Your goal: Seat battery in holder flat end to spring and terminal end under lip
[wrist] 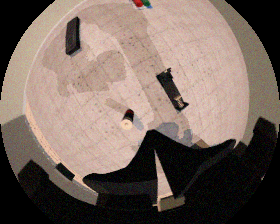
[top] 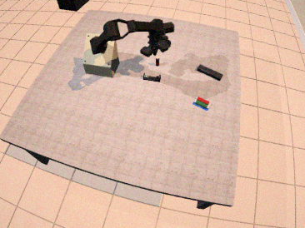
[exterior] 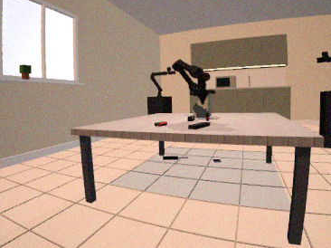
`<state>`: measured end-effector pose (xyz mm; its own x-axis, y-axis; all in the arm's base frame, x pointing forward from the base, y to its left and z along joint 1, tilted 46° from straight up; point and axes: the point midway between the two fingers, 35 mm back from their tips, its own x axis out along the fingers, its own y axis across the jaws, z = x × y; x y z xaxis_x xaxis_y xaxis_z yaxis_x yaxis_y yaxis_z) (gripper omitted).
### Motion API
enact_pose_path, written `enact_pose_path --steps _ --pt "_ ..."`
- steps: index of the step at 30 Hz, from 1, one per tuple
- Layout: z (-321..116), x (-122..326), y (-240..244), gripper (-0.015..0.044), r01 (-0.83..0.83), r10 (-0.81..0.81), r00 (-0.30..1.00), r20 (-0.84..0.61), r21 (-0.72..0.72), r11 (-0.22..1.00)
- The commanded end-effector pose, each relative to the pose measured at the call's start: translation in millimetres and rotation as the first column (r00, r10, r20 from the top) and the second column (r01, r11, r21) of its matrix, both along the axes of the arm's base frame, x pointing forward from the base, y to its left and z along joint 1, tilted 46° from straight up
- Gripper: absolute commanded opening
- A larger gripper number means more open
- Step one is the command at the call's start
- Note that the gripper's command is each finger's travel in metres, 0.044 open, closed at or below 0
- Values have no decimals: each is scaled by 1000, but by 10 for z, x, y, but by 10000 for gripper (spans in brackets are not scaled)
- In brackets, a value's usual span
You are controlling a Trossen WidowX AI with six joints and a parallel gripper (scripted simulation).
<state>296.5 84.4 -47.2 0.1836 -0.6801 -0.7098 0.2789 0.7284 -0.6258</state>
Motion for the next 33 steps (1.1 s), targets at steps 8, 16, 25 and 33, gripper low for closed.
enact_pose_path --steps 8,16,25,33 --pt "-489 67 -525 0 3 -4 1000 -17 -27 1000" --pt "-543 101 -459 0 3 -3 1000 -17 -26 1000" --pt "-634 151 -351 0 3 -3 1000 -16 -24 1000" --pt "-719 189 -255 0 3 -3 1000 -16 -24 1000"
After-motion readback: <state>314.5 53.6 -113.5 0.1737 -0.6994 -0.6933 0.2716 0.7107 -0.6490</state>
